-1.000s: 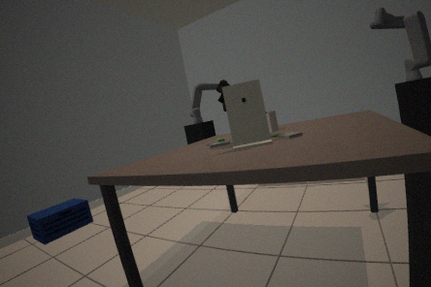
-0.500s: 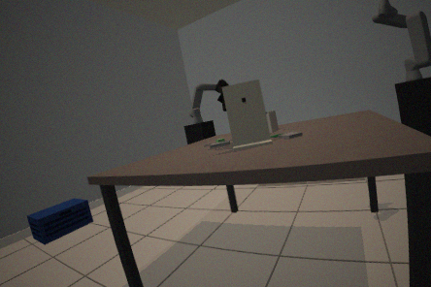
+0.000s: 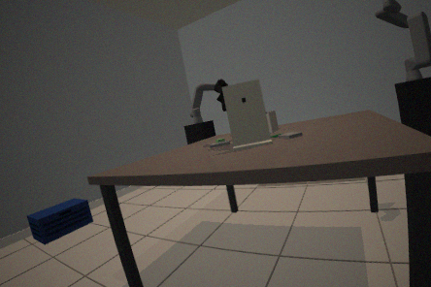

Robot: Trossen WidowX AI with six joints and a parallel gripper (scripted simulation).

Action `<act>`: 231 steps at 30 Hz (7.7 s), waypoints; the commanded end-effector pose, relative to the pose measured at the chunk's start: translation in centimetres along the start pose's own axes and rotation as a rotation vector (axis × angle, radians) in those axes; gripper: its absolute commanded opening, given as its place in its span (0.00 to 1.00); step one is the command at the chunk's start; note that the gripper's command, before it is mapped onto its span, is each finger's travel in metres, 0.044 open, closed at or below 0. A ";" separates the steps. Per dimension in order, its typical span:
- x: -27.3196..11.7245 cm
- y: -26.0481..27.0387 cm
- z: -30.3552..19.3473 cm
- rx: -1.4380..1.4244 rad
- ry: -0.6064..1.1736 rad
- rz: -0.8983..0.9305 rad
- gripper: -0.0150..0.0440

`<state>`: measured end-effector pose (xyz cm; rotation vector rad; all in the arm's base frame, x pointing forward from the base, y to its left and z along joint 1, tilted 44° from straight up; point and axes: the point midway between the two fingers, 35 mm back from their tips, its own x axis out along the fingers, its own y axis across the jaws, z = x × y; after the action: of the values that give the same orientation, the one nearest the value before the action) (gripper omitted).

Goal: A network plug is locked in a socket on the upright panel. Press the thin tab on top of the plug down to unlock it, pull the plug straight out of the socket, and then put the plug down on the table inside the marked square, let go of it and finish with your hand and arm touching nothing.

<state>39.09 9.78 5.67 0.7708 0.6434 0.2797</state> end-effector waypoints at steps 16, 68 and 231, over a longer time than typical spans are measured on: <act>2.3 0.1 0.6 0.001 -0.006 0.003 0.51; 0.8 0.0 0.1 0.001 -0.005 0.002 0.25; -12.8 -8.6 -6.7 0.407 -0.525 -0.853 0.25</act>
<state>25.84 2.54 1.54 0.8635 0.5275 -0.7766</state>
